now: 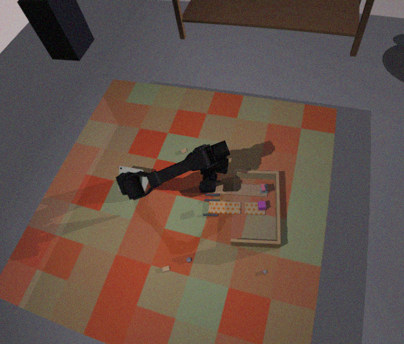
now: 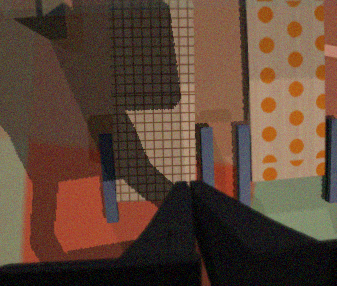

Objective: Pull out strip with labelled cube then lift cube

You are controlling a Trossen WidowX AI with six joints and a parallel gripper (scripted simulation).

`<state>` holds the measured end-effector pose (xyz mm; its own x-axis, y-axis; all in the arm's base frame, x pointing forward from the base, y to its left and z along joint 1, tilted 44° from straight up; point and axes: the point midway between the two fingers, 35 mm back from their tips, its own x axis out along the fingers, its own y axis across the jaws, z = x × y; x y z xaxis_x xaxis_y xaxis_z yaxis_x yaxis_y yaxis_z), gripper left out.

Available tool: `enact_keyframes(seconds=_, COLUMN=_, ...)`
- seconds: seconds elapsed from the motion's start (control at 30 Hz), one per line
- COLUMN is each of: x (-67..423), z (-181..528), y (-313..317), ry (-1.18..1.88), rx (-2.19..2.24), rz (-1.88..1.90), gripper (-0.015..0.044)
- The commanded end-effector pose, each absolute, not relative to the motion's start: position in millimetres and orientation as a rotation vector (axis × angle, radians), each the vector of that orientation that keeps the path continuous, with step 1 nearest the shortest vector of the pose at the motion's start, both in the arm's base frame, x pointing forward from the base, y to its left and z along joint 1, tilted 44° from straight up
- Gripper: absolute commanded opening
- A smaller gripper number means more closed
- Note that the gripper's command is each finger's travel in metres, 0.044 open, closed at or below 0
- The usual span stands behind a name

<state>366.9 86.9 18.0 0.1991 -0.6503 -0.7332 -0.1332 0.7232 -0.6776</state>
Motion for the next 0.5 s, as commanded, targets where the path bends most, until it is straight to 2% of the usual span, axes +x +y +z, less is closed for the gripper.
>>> enact_keyframes(seconds=0.0, x=365.4, z=2.4, y=80.8, ry=1.501, rx=-0.683, rz=-0.495, gripper=0.0000)
enact_keyframes(seconds=0.47, x=366.9, z=-6.9, y=73.5, ry=1.501, rx=-0.683, rz=-0.495, gripper=0.0000)
